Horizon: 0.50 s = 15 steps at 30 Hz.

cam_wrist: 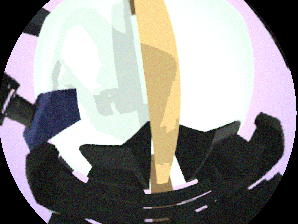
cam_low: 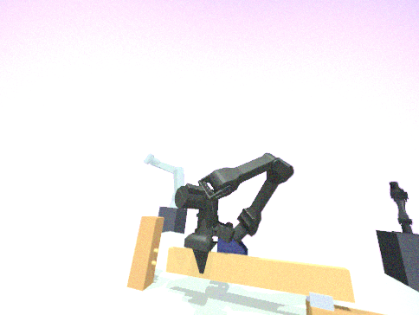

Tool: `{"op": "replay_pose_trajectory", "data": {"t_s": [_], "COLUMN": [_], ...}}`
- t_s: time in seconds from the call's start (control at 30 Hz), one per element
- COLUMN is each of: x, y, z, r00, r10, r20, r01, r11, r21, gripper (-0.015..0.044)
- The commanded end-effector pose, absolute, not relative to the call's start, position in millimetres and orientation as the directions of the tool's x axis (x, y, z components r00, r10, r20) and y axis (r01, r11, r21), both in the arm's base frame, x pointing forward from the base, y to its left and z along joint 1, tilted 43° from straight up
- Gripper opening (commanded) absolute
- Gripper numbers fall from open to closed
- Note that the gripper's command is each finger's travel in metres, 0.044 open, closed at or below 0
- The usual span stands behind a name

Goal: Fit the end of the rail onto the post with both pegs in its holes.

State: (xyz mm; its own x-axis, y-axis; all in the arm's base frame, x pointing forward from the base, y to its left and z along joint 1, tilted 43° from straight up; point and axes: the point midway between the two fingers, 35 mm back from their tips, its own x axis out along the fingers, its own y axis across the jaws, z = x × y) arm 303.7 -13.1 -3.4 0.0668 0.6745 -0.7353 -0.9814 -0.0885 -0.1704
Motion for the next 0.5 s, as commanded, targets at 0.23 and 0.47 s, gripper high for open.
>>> {"op": "replay_pose_trajectory", "data": {"t_s": [0.23,0.47], "x": [305.2,305.8], "y": [-16.6,-17.4], "z": [-5.0,-6.9], "r00": [0.076,0.076], "r10": [0.677,0.677], "r20": [-0.732,-0.732], "r01": [-0.981,-0.981], "r11": [-0.081,-0.081], "r21": [-0.178,-0.178], "gripper": [0.0000,0.0000]}}
